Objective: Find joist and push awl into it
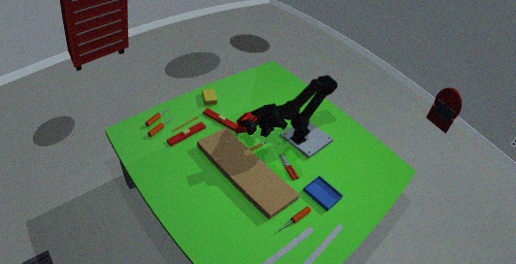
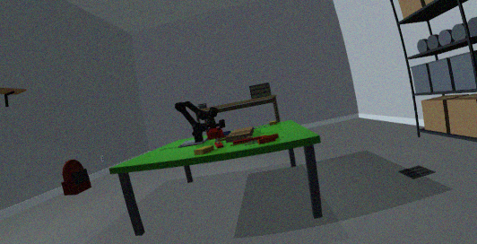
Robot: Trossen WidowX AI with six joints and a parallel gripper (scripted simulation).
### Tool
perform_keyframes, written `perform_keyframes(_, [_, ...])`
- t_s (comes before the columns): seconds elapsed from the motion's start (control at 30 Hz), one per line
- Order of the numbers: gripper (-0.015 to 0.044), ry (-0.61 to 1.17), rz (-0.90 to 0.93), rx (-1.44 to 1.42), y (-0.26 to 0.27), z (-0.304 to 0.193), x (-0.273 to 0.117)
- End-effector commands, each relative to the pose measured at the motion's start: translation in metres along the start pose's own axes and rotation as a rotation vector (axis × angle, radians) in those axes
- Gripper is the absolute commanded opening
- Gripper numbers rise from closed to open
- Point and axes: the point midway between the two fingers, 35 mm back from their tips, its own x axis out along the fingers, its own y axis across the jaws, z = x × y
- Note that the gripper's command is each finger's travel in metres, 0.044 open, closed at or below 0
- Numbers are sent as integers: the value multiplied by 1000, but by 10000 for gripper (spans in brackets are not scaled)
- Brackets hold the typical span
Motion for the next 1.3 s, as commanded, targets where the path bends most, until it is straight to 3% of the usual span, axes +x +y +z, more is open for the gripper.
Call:
perform_keyframes(0.0, [0,14,8,-1,1,-4,-1])
perform_keyframes(1.23, [0,-2,0,-1,2,33,12])
perform_keyframes(1.27, [26,-2,0,-1,2,33,12])
